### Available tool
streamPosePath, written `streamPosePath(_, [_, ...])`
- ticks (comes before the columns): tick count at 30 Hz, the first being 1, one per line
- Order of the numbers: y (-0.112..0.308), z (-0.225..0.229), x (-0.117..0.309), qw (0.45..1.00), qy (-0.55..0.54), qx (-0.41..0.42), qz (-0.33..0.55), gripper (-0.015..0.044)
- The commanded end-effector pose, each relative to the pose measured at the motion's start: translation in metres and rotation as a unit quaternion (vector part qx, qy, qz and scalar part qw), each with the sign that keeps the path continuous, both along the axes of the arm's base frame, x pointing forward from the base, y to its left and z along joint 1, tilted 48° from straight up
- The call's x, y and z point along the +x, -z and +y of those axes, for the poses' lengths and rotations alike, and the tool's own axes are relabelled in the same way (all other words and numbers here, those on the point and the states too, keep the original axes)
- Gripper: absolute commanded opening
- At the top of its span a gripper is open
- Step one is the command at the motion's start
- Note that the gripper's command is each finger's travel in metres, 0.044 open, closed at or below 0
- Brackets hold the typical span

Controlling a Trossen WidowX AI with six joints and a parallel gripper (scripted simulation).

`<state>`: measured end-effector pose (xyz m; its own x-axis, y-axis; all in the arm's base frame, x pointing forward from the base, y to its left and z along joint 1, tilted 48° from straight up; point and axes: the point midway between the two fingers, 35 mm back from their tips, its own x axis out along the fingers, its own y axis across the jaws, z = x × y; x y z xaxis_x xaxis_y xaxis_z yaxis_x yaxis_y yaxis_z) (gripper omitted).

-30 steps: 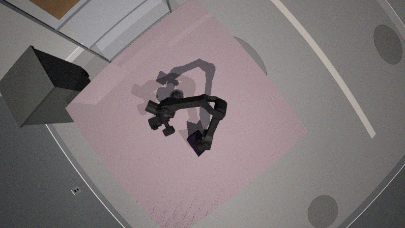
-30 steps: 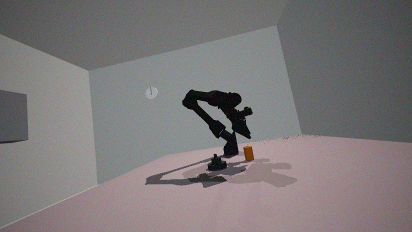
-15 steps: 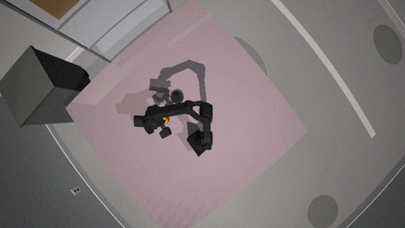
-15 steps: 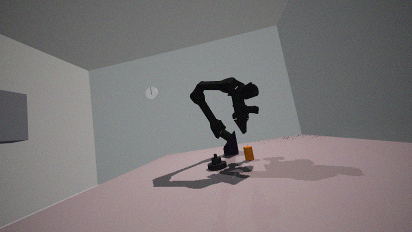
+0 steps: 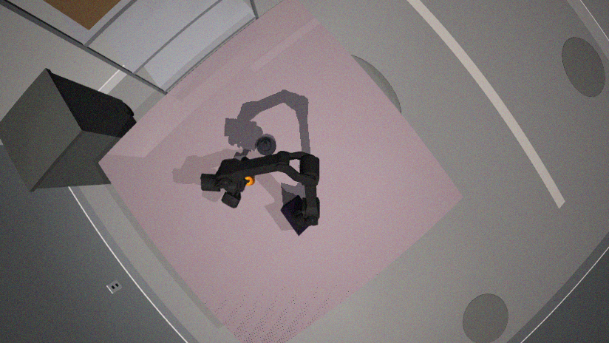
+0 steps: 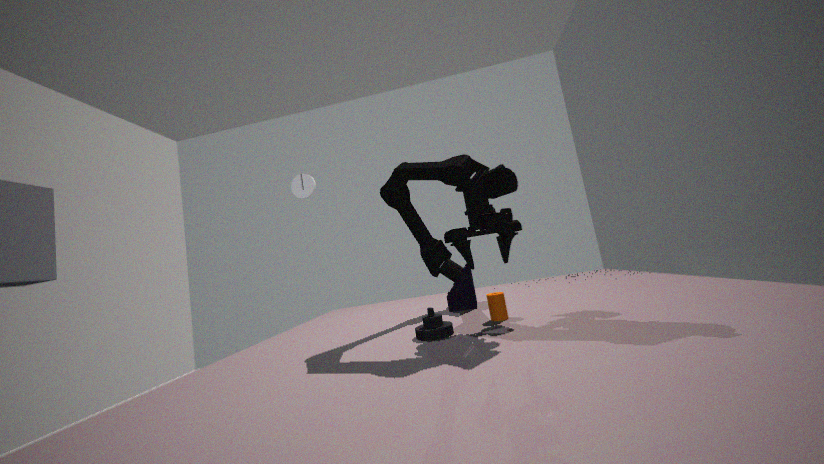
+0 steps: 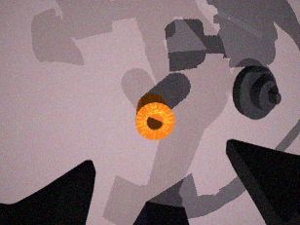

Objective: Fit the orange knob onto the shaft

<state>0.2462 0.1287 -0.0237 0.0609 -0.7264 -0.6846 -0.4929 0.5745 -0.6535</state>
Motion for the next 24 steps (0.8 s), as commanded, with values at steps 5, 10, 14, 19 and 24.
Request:
streamPosePath(5, [0.001, -0.001, 0.0, 0.99, 0.098, 0.004, -0.105, 0.044])
streamPosePath(10, [0.017, -0.019, 0.002, 0.99, 0.098, 0.004, -0.105, 0.044])
streamPosePath(14, [0.024, -0.027, 0.002, 0.99, 0.098, 0.004, -0.105, 0.044])
streamPosePath(19, [0.034, -0.037, 0.003, 0.99, 0.098, 0.003, -0.106, 0.044])
streamPosePath(24, [0.035, -0.039, 0.004, 0.99, 0.098, 0.003, -0.106, 0.044])
